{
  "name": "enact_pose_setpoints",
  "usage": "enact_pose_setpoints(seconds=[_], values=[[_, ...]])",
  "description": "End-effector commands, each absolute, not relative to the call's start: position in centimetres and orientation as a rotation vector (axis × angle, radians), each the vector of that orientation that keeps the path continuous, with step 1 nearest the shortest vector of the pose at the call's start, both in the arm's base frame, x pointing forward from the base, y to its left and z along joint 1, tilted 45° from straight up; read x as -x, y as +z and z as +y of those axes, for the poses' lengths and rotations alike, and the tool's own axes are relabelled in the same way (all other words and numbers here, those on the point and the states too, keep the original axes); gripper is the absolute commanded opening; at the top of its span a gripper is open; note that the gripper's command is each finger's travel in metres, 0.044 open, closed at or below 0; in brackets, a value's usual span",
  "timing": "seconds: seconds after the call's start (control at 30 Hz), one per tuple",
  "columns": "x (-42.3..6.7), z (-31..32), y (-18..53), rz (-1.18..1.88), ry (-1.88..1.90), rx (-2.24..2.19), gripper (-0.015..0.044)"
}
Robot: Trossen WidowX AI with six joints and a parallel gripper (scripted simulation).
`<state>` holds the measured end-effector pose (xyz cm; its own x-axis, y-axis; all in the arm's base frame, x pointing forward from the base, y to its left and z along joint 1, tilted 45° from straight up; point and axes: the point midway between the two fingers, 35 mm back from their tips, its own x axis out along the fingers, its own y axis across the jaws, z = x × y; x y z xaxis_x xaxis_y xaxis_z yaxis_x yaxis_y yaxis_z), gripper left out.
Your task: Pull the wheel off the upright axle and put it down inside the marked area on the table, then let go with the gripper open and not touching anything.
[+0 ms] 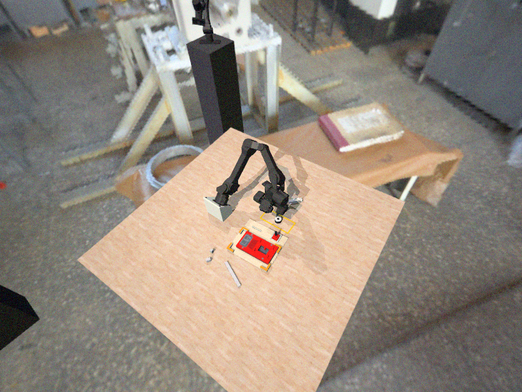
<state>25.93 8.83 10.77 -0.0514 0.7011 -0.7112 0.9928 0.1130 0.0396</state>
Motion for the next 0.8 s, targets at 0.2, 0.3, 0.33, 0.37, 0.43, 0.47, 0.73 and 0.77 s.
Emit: enact_pose_setpoints(seconds=[0.2, 0.3, 0.33, 0.37, 0.43, 0.47, 0.73, 0.77], values=[[-21.4, 5.5, 11.2, 1.822, -0.635, -1.648, 0.044], [-21.4, 5.5, 11.2, 1.822, -0.635, -1.648, 0.044], [-21.4, 5.5, 11.2, 1.822, -0.635, -1.648, 0.044], [-21.4, 5.5, 11.2, 1.822, -0.635, -1.648, 0.044], [-21.4, 5.5, 11.2, 1.822, -0.635, -1.648, 0.044], [-21.4, 5.5, 11.2, 1.822, -0.635, -1.648, 0.044], [-21.4, 5.5, 11.2, 1.822, -0.635, -1.648, 0.044], [-21.4, 5.5, 11.2, 1.822, -0.635, -1.648, 0.044]])
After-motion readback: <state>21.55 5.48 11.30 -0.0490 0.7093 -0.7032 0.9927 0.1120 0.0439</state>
